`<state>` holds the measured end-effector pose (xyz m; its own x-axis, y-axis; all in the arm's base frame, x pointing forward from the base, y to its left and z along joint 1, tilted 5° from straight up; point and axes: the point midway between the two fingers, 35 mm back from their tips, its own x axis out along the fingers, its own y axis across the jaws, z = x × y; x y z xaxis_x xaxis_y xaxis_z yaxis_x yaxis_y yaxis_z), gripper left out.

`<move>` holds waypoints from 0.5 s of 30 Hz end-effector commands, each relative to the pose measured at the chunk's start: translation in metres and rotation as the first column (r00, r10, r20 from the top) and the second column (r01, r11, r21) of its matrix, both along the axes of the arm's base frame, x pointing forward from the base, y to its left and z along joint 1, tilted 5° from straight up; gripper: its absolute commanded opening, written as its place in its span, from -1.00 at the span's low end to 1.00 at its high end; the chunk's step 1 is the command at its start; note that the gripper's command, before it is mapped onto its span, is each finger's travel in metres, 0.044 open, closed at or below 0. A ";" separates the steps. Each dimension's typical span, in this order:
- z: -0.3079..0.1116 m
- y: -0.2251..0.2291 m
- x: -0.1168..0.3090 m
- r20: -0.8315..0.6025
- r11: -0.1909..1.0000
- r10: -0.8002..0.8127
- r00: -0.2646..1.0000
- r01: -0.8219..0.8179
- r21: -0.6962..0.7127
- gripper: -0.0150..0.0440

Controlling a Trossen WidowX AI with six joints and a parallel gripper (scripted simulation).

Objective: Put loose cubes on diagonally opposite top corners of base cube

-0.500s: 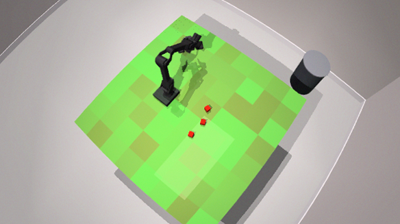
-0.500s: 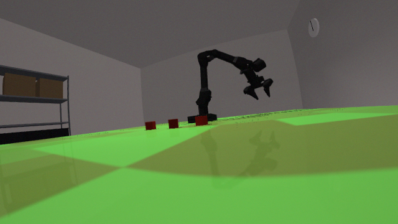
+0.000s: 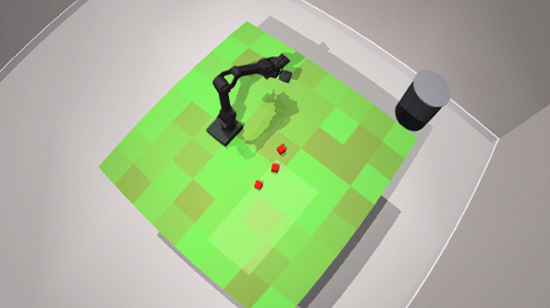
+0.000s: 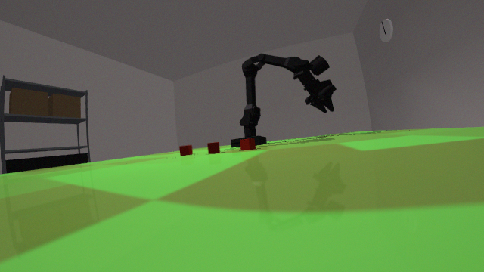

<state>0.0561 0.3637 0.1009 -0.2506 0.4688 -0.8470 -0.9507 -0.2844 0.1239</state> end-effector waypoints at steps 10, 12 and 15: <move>-0.001 -0.053 0.137 -0.044 0.767 -0.630 0.776 0.612 -0.193 0.41; -0.001 -0.065 0.155 -0.043 0.698 -0.705 0.708 0.682 -0.219 0.41; -0.001 -0.086 0.182 -0.038 0.581 -0.805 0.592 0.773 -0.257 0.41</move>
<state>0.2076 0.3024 0.1024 -0.0161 0.4101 -0.9119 -0.8593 0.4607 0.2223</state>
